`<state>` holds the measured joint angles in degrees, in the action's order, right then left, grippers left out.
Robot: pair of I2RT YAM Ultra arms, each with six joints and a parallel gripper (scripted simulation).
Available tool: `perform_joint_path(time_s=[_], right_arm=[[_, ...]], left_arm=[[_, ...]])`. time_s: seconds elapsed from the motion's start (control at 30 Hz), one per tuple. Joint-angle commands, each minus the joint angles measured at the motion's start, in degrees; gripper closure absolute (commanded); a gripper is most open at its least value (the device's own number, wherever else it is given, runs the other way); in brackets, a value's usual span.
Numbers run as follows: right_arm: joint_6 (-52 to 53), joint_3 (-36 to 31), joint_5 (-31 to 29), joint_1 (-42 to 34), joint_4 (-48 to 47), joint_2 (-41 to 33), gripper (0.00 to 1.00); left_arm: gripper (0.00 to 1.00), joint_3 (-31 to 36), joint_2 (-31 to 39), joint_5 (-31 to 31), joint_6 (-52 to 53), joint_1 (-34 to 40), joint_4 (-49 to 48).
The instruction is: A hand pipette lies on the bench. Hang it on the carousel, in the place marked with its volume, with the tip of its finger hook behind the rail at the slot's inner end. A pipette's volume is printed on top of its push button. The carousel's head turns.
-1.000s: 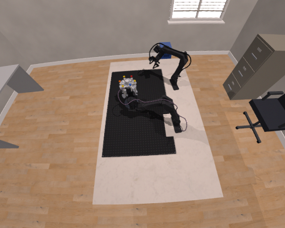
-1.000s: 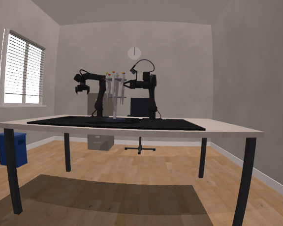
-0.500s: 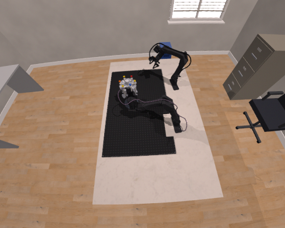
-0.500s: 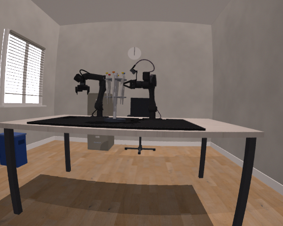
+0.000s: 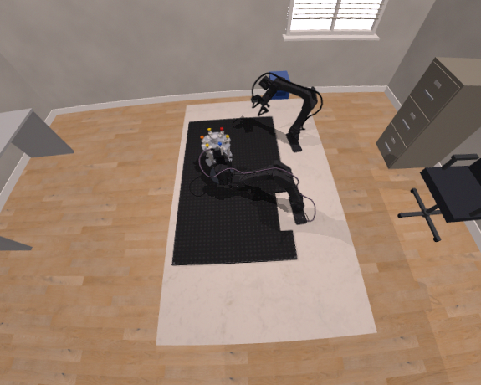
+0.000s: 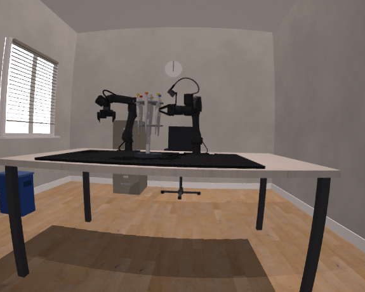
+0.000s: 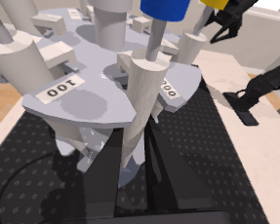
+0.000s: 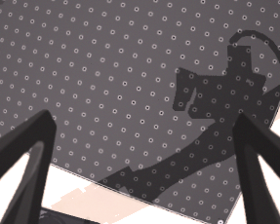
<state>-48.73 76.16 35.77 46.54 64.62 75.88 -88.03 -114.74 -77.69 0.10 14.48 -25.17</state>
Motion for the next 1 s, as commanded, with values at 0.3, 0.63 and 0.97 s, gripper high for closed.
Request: perform_joint_path(time_s=[0.3,0.63,0.97], right_arm=[[-0.4,0.7,1.3,0.6,-1.4,-0.4,0.00],[-0.4,0.7,1.3,0.6,-1.4,-0.4,0.00],[-0.4,0.7,1.3,0.6,-1.4,-0.4,0.00]], left_arm=[[0.88,-0.4,0.4,-0.7,0.1,0.4,-2.2],[0.88,-0.4,0.4,-0.7,0.1,0.4,-2.2],[0.88,-0.4,0.4,-0.7,0.1,0.4,-2.2]])
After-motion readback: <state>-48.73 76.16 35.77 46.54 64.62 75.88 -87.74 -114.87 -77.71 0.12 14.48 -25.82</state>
